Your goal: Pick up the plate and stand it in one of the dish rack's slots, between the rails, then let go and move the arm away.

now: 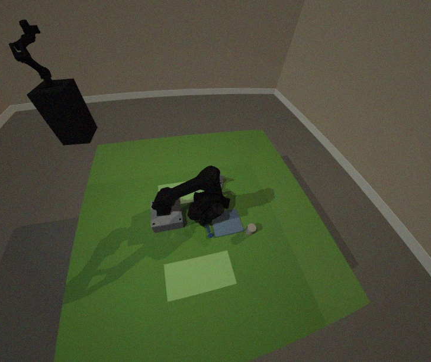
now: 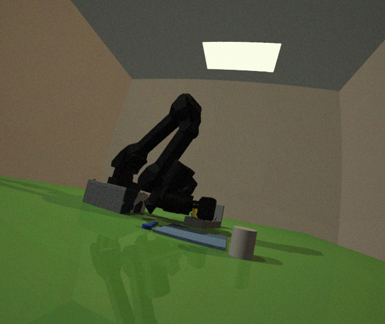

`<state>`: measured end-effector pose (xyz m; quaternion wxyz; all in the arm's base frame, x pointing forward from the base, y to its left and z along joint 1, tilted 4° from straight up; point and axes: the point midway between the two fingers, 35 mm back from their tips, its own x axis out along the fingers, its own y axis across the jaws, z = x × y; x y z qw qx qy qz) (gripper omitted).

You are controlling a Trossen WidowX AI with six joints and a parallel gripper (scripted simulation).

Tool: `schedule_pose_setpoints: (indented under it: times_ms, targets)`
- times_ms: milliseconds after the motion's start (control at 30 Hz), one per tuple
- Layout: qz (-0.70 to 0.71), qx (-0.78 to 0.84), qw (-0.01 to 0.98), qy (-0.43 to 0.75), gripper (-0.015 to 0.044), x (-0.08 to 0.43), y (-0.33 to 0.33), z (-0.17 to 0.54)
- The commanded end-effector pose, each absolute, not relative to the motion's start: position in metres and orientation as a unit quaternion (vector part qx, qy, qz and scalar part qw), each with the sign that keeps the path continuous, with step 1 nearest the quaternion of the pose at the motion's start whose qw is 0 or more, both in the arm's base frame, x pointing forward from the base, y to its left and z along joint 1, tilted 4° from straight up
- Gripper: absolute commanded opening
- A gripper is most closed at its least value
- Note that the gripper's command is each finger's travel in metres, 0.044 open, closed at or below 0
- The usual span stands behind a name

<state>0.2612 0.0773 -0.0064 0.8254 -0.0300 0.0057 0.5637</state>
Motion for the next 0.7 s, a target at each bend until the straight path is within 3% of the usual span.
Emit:
schedule_pose_setpoints:
  times_ms: [0, 333, 667]
  targets:
    - [0.564, -0.030, 0.825, 0.006, 0.0400, 0.261, 0.077, -0.006]
    - [0.563, -0.030, 0.826, 0.004, 0.0400, 0.263, 0.076, 0.000]
    - [0.560, -0.025, 0.828, -0.014, 0.0400, 0.270, 0.068, 0.095]
